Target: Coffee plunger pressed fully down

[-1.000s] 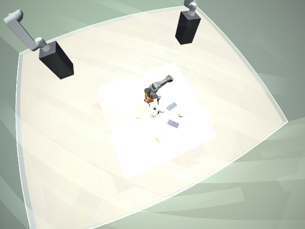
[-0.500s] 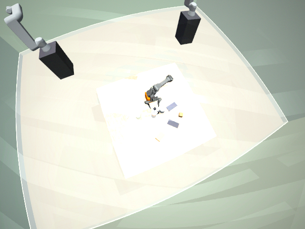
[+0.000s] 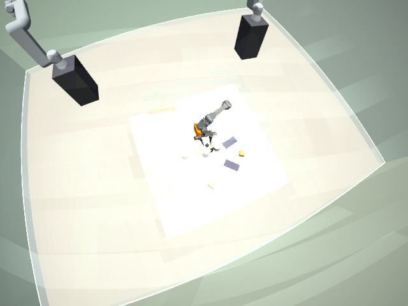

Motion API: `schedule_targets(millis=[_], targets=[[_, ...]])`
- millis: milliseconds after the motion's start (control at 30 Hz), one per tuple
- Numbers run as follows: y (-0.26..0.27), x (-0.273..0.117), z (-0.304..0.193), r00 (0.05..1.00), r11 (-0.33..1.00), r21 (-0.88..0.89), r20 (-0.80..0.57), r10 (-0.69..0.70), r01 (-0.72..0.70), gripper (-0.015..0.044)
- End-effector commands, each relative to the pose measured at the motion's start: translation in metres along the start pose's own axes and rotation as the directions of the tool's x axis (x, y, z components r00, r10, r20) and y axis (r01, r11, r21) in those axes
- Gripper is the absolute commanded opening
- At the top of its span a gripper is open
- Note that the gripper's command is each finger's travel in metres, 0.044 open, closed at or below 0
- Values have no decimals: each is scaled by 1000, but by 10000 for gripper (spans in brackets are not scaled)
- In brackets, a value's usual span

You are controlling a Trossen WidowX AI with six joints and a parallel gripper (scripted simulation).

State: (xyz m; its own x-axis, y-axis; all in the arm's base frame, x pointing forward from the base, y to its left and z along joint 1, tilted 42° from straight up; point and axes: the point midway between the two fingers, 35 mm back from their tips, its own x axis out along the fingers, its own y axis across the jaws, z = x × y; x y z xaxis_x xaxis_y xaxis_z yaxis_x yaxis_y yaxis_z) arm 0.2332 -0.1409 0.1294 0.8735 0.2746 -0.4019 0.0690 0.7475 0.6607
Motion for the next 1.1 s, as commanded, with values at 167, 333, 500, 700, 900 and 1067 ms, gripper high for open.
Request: schedule_targets(millis=[167, 333, 500, 700, 900, 1067], targets=[[-1, 0, -2, 1000, 1000, 8, -3, -4, 4, 125], [-1, 0, -2, 1000, 1000, 8, -3, -4, 4, 123], [-1, 2, -4, 1000, 1000, 7, -4, -4, 4, 123], [-3, 8, -11, 1000, 1000, 7, -7, -6, 6, 123], [-4, 14, -18, 1000, 1000, 6, -10, -7, 7, 123], [-6, 20, -25, 1000, 1000, 5, -12, -8, 9, 123]])
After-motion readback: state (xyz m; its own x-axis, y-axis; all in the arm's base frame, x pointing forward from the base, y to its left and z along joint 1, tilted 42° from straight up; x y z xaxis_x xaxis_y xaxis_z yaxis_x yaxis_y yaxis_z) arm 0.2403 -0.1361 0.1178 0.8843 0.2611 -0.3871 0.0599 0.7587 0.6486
